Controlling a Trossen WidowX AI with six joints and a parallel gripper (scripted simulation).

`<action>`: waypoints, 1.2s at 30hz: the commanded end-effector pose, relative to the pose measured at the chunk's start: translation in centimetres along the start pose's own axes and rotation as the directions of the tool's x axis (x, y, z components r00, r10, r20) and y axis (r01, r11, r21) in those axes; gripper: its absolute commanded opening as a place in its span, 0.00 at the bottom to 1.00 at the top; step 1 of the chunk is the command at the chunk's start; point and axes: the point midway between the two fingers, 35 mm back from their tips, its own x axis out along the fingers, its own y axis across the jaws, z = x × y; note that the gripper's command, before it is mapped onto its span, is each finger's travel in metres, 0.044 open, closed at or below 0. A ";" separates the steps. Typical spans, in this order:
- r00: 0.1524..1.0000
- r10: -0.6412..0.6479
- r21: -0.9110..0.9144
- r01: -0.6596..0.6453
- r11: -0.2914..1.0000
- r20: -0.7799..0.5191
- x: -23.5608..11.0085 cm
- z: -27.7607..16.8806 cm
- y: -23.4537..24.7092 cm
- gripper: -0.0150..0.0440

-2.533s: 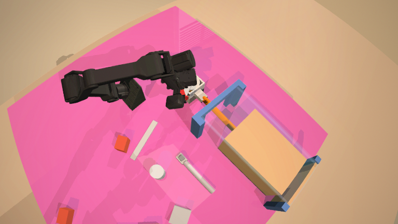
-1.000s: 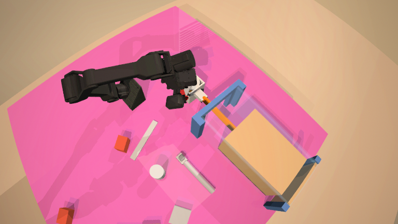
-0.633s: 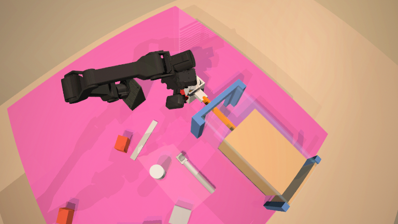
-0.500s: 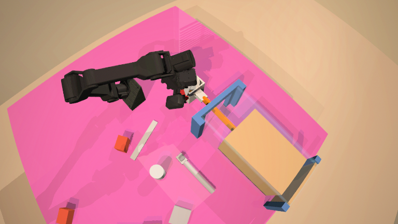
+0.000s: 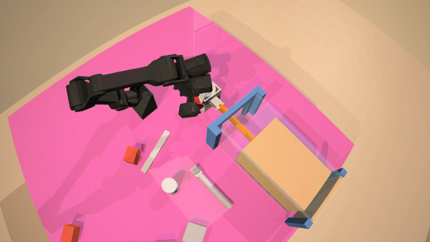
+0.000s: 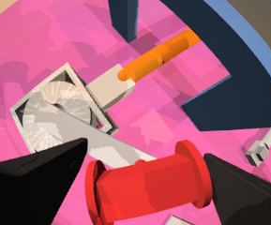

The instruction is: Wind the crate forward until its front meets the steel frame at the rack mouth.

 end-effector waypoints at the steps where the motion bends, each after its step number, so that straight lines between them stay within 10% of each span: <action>1: 1.000 0.003 0.006 -0.003 1.000 0.009 -1.4 1.0 0.1 0.82; 7: 1.000 0.004 0.005 -0.004 1.000 0.008 -5.8 2.7 0.1 0.65; 36: 1.000 0.004 0.005 -0.004 1.000 0.008 -5.8 2.7 0.1 0.33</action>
